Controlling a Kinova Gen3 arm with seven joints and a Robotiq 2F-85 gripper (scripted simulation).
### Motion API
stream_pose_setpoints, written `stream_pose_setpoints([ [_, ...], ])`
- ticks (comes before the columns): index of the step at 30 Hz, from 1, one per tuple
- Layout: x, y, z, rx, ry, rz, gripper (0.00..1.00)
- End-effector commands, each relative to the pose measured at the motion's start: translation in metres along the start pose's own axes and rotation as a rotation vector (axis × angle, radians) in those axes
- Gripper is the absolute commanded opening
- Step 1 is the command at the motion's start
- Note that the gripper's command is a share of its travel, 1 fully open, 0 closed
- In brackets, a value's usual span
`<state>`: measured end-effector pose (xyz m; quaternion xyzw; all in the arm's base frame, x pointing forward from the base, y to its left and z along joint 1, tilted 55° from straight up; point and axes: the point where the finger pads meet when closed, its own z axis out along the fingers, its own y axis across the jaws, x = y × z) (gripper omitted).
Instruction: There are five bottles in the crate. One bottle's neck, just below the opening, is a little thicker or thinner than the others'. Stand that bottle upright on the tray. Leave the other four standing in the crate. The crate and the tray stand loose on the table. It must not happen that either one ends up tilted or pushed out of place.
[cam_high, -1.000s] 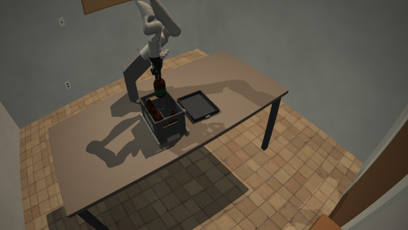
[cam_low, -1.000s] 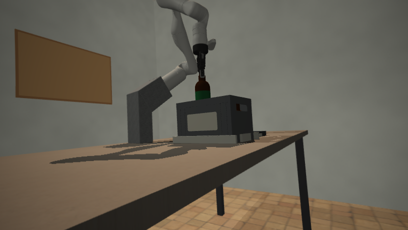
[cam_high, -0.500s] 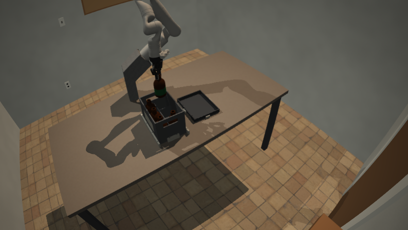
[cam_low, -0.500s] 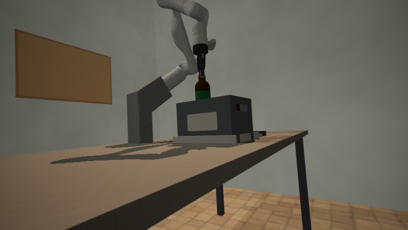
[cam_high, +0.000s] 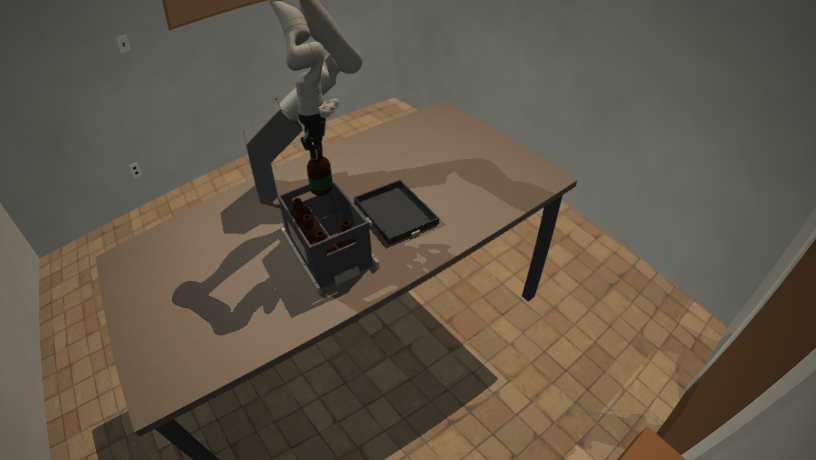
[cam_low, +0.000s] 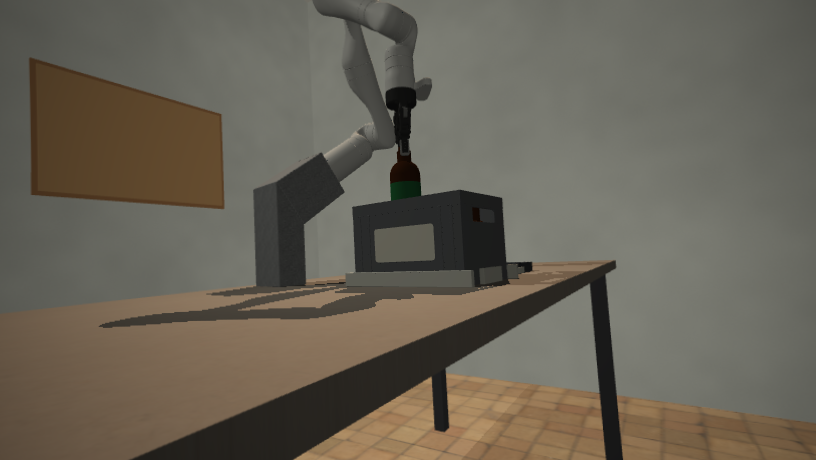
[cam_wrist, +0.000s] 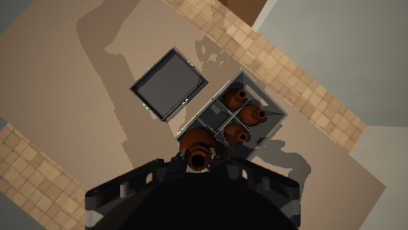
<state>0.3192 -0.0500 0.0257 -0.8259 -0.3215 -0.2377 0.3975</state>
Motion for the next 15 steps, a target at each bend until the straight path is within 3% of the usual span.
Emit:
stream_pose_setpoints([
  [1, 0.0, 0.001, -0.001, -0.002, 0.0, 0.0, 0.0],
  [15, 0.0, 0.0, -0.012, -0.002, 0.0, 0.0, 0.0],
])
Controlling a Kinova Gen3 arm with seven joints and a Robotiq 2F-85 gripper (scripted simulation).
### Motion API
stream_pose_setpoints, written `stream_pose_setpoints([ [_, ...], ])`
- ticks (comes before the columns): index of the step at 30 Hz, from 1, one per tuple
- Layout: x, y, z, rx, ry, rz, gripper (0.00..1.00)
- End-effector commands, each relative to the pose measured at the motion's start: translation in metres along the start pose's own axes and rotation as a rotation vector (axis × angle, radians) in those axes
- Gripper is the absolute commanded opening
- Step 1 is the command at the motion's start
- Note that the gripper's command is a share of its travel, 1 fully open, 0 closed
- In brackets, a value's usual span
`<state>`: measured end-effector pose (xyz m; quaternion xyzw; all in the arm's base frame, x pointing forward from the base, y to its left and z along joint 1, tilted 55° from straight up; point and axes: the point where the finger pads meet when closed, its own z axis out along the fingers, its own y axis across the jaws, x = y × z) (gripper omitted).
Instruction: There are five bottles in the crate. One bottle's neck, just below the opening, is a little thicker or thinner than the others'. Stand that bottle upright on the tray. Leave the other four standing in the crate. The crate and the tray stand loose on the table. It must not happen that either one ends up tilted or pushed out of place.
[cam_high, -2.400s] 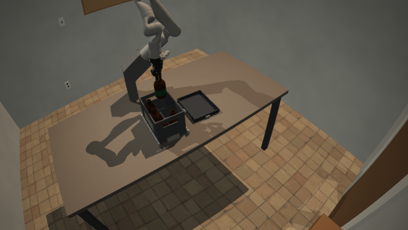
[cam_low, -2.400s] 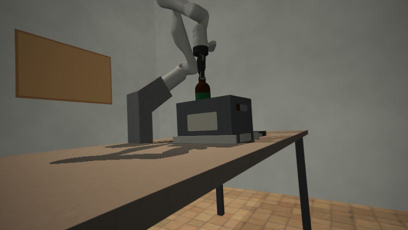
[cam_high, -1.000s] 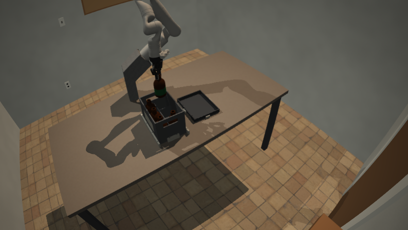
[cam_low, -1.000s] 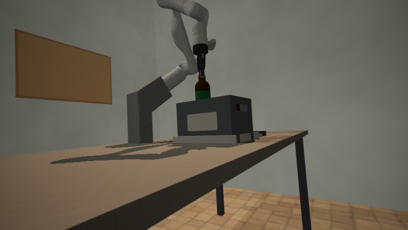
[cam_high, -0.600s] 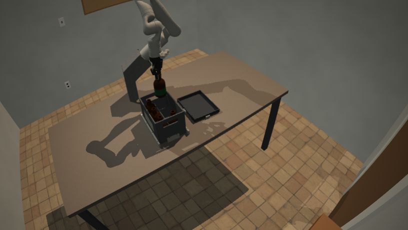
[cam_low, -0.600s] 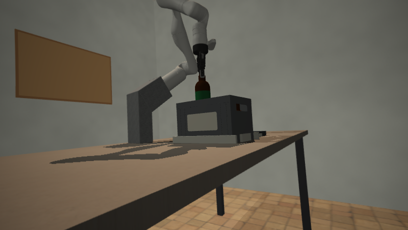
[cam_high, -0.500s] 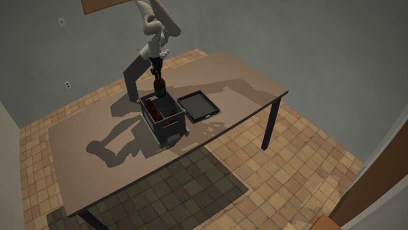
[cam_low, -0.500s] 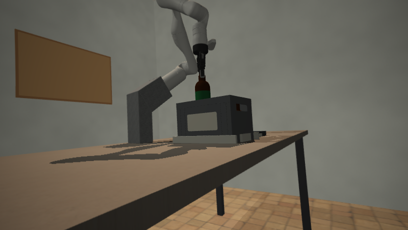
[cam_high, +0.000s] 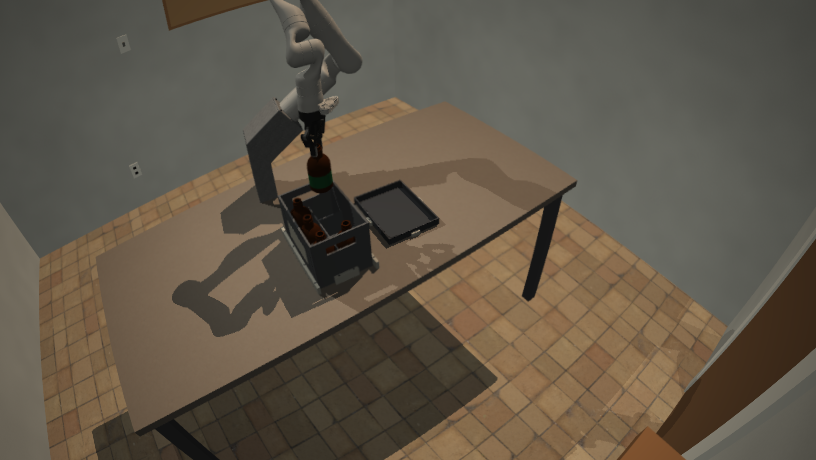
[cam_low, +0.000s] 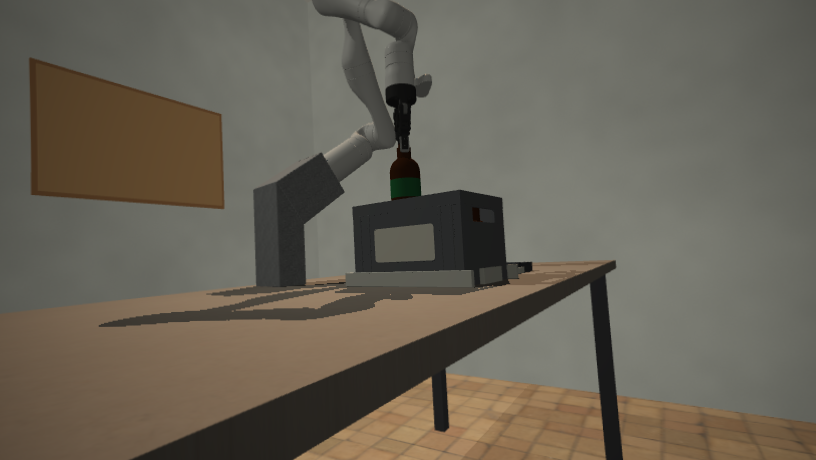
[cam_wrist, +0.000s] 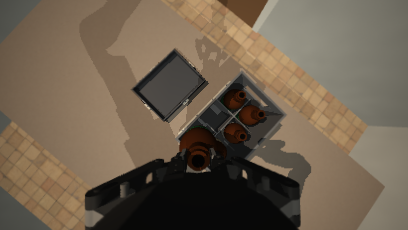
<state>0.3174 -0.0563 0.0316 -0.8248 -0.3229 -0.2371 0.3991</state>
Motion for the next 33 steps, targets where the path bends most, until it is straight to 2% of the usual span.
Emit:
stream_pose_setpoints([
  [1, -0.0004, 0.0017, -0.0047, -0.007, 0.001, 0.002, 0.0],
  [33, -0.0004, 0.0016, -0.0108, -0.007, 0.001, 0.002, 0.0],
])
